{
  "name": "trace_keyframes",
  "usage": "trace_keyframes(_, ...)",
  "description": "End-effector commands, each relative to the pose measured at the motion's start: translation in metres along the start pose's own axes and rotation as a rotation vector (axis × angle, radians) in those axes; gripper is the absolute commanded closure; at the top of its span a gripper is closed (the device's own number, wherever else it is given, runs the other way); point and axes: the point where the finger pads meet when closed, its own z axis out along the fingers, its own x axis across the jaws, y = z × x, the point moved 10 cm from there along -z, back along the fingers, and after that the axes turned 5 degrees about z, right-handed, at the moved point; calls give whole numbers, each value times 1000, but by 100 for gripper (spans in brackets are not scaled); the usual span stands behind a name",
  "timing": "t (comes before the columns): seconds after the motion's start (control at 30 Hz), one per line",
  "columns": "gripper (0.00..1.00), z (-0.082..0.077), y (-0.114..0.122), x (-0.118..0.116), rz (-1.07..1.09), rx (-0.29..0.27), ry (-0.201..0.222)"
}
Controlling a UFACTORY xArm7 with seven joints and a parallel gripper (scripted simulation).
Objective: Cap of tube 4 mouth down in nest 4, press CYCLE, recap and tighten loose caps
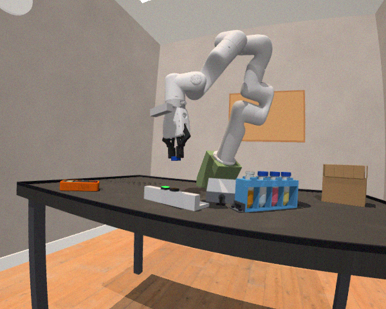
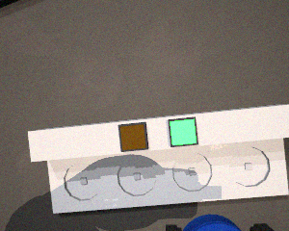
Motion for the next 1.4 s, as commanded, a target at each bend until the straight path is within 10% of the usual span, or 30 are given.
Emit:
trace_keyframes(0.0,100,-1,21,-37,22,38,76)
trace_keyframes(1.37,100,15,104,-208,21,38,74)
